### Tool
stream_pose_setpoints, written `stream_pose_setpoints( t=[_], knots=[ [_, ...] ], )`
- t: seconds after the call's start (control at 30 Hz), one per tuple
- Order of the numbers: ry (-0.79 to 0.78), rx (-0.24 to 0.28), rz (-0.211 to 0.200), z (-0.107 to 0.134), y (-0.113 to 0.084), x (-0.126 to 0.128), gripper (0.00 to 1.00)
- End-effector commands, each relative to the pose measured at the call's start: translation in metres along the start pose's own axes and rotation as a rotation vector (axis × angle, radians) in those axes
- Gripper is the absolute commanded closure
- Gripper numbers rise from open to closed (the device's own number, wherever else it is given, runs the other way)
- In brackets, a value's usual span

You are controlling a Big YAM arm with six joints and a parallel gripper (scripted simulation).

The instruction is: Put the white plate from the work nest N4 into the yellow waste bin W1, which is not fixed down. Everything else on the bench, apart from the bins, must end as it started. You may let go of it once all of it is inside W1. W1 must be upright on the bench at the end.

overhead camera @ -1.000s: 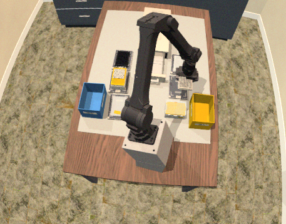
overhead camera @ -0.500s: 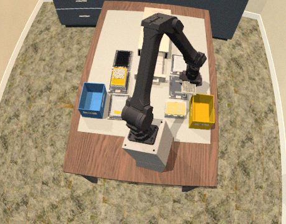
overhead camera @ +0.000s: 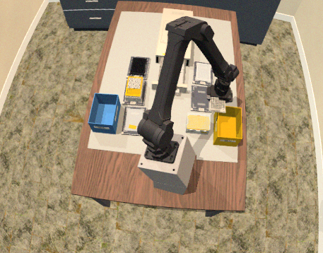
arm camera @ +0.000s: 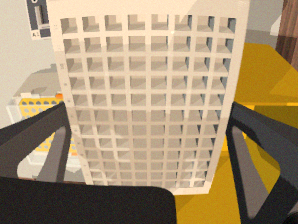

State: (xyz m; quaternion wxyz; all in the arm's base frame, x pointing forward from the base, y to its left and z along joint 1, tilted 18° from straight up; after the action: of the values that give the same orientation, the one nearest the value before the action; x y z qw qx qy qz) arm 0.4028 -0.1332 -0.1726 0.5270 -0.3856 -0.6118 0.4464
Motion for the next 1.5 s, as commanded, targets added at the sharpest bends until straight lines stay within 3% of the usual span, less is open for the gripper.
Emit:
stream_pose_setpoints(
  t=[0.0,1.47],
  knots=[
    [0.001,0.005,-0.001,0.016,0.007,-0.012,1.00],
    [0.000,0.007,-0.004,0.094,0.007,-0.074,1.00]
  ],
)
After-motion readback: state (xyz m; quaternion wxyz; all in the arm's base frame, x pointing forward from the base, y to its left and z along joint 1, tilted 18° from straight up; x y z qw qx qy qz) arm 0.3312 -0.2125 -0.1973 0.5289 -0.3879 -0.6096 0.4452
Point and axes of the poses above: the point where the finger pads meet when closed, its own y axis out along the fingers, its own x axis across the jaws, z = x × y, the point moved 8 cm from there along -y, back along the fingers, and after that the axes turned 2 degrees about y, right-handed, at the moved point
